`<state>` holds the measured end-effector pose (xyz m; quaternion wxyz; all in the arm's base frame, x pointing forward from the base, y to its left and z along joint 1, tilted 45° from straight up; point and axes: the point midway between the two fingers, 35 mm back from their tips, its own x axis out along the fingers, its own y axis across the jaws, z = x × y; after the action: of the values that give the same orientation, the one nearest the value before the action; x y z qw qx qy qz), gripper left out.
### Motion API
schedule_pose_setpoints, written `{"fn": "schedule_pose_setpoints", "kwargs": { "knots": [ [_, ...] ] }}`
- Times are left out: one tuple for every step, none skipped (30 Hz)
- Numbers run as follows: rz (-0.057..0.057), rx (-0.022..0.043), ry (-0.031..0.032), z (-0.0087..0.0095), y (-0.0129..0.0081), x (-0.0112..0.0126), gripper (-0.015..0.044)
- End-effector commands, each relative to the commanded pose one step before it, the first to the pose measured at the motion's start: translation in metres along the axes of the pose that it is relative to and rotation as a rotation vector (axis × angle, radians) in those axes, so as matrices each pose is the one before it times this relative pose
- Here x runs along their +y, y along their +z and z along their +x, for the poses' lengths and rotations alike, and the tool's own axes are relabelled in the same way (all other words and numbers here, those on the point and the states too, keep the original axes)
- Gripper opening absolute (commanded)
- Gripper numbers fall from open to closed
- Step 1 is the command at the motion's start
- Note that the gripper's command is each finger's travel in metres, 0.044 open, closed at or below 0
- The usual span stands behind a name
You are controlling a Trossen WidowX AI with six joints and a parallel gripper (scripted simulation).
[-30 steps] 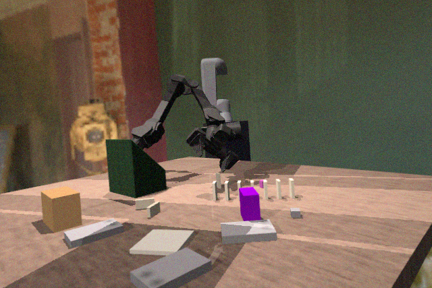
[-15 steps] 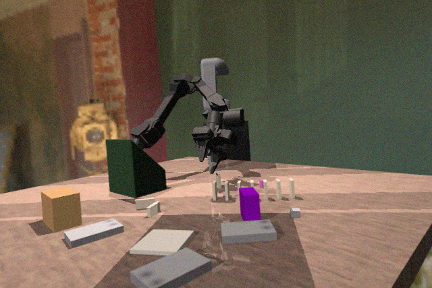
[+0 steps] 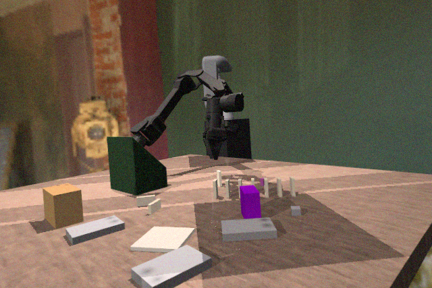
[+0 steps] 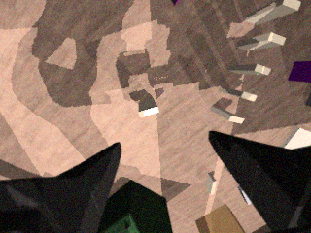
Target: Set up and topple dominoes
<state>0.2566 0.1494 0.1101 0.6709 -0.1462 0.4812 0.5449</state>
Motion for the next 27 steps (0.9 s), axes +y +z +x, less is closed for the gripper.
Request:
{"fn": "schedule_pose_setpoints", "kwargs": {
  "knots": [
    [-0.1506,-0.11155,0.09379,-0.01371,0.01069,0.00456,0.044],
    [0.0,0.0,0.0,0.0,0.0,0.0,0.044],
    [0.0,0.0,0.0,0.0,0.0,0.0,0.044],
    [0.0,0.0,0.0,0.0,0.0,0.0,0.044],
    [0.0,0.0,0.0,0.0,0.0,0.0,0.044],
    [0.0,0.0,0.0,0.0,0.0,0.0,0.044],
    [0.0,0.0,0.0,0.0,0.0,0.0,0.044],
    [0.0,0.0,0.0,0.0,0.0,0.0,0.044],
    [0.0,0.0,0.0,0.0,0.0,0.0,0.044],
    [0.0,0.00017,-0.00008,0.0013,0.00004,-0.00018,0.044],
    [-0.0001,0.00044,-0.00023,0.0039,0.00013,-0.00051,0.044],
    [-0.0001,0.00054,-0.00031,0.00649,0.00022,-0.00071,0.044],
    [-0.0002,0.00035,-0.00026,0.00839,0.00028,-0.00065,0.044],
    [-0.0001,-0.00005,-0.00008,0.00846,0.00027,-0.00035,0.044],
    [-0.0001,-0.00044,0.00012,0.00842,0.00025,-0.00005,0.044],
    [0.0,-0.00083,0.00034,0.00836,0.00022,0.00026,0.044],
    [0.0001,-0.00118,0.00057,0.00821,0.00018,0.00055,0.044],
    [0.0001,-0.00116,0.00061,0.00629,0.0001,0.00062,0.044],
    [0.0001,-0.00079,0.00044,0.00375,0.00004,0.00046,0.044],
    [0.0001,-0.0002,0.00017,0.00093,-0.00035,0.00127,0.044],
    [0.0,-0.00007,0.00006,0.00032,-0.00012,0.00045,0.044],
    [0.0,0.0,0.0,0.0,0.0,0.0,0.044],
    [0.0,-0.00001,0.00001,0.00028,0.0,0.0,0.044],
    [0.0,-0.00004,0.00002,0.00083,0.0,0.00001,0.044],
    [0.0,-0.00007,0.00004,0.00137,0.0,0.00002,0.044],
    [0.0,-0.0001,0.00006,0.00165,0.0,0.00004,0.044],
    [0.0,-0.00012,0.00007,0.00165,0.0,0.00005,0.044]
  ]
}}
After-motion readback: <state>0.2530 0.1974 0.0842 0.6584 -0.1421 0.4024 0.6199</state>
